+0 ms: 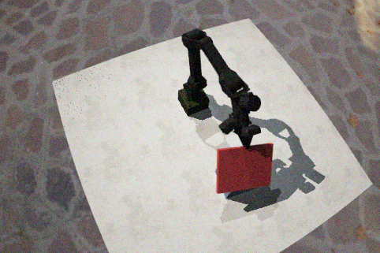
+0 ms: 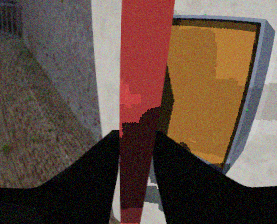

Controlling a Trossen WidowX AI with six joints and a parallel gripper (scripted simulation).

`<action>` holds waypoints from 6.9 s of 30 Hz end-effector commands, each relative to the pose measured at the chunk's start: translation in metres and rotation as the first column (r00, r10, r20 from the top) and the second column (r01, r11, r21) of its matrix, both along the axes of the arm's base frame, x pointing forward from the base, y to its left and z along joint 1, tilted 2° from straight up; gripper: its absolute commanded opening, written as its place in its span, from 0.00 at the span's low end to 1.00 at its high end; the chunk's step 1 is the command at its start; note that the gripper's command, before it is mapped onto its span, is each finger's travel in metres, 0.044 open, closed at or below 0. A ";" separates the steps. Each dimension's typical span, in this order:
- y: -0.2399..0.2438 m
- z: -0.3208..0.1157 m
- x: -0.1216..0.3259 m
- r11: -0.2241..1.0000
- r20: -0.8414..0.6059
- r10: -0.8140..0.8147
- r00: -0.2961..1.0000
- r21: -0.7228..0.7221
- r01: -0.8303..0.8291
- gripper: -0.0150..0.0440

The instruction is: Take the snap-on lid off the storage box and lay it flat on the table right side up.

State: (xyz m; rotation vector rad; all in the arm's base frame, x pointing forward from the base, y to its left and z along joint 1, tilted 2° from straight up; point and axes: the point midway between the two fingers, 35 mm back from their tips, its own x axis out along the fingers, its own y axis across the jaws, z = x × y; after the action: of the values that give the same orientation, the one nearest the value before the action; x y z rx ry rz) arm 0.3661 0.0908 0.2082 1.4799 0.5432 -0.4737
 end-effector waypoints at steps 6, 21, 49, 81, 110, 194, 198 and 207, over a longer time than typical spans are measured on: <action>-0.018 0.002 0.000 1.000 0.010 0.003 1.000 0.000 -0.003 0.25; -0.048 0.002 0.000 1.000 0.010 0.003 1.000 -0.003 -0.003 0.25; -0.104 0.003 -0.001 1.000 0.010 0.003 1.000 -0.008 -0.003 0.25; -0.168 0.005 -0.002 1.000 0.010 0.003 1.000 -0.013 -0.003 0.25; -0.226 0.006 -0.003 1.000 0.010 0.003 1.000 -0.018 -0.003 0.25; -0.290 -0.034 -0.003 1.000 0.009 0.003 1.000 -0.023 -0.003 0.25; -0.290 -0.037 -0.003 1.000 0.009 0.003 1.000 -0.023 -0.003 0.25; -0.291 -0.044 -0.003 1.000 0.009 0.003 1.000 -0.023 -0.003 0.25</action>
State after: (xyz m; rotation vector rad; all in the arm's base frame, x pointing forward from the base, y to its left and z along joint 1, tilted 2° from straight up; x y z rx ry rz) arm 0.3630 -0.2000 0.1662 1.4589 0.5336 -0.4735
